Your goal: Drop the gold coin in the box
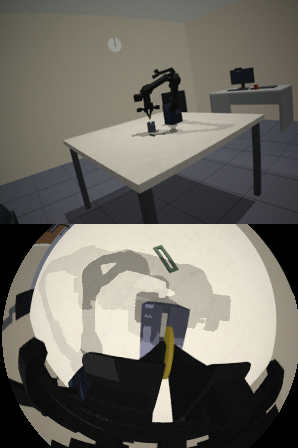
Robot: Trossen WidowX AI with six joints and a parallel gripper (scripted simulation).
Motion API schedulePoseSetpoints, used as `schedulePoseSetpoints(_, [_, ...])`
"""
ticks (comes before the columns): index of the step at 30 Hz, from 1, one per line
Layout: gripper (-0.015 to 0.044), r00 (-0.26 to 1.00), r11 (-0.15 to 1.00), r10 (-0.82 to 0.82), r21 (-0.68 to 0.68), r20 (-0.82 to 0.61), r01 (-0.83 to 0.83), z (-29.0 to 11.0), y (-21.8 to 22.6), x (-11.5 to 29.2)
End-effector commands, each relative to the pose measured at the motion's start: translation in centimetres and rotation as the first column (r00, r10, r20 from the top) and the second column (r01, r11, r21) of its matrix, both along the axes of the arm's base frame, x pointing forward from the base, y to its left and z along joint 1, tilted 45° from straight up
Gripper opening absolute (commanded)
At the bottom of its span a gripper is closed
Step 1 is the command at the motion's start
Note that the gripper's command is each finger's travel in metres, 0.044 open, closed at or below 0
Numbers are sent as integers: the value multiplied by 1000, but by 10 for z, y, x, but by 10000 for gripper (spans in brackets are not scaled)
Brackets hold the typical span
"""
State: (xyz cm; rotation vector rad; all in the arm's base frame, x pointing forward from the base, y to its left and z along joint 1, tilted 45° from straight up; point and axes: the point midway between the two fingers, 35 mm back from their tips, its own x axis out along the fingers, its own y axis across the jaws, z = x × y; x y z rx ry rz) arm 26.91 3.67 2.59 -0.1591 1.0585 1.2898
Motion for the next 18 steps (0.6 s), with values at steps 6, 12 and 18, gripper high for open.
schedulePoseSetpoints(6, [0,1000,1000,-2,0,-1,2,-2,-2,-2])
schedulePoseSetpoints(12, [0,1000,1000,4,1,4,-4,-4,-3,-5])
schedulePoseSetpoints(18, [0,1000,1000,-2,3,3,2,-2,-2,-3])
